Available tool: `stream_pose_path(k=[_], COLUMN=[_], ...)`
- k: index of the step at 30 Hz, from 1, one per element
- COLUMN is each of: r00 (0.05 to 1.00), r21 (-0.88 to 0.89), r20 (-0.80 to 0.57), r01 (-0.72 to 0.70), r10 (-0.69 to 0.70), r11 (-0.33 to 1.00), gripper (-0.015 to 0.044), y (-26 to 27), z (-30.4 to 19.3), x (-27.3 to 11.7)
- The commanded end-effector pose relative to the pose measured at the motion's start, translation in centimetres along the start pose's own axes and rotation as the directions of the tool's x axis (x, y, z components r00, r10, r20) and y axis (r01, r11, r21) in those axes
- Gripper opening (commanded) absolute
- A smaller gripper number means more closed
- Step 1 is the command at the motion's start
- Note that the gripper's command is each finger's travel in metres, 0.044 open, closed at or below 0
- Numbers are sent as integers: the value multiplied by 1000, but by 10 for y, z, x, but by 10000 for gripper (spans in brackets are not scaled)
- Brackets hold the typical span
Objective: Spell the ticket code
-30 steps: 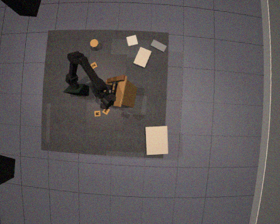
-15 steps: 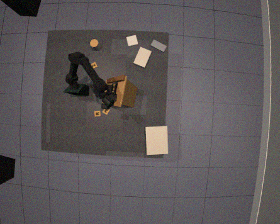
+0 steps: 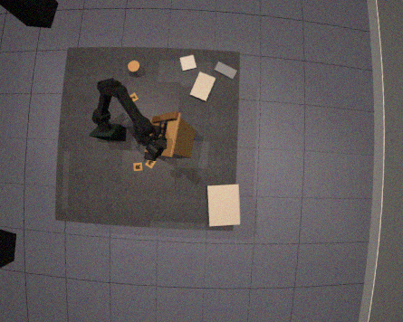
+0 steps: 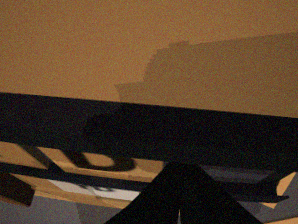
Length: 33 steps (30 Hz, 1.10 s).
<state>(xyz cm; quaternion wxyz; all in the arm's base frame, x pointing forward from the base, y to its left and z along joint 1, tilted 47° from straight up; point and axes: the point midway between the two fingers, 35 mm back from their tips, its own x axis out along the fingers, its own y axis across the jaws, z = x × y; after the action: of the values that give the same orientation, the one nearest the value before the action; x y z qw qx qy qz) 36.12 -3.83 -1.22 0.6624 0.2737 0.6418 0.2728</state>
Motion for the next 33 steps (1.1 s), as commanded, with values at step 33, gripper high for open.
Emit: stream_pose_path(k=[33], r00=[1000], r21=[2], r20=[4], r01=[-4], r10=[4], r11=[1000], gripper=[0], y=[13], z=[1], x=[-1])
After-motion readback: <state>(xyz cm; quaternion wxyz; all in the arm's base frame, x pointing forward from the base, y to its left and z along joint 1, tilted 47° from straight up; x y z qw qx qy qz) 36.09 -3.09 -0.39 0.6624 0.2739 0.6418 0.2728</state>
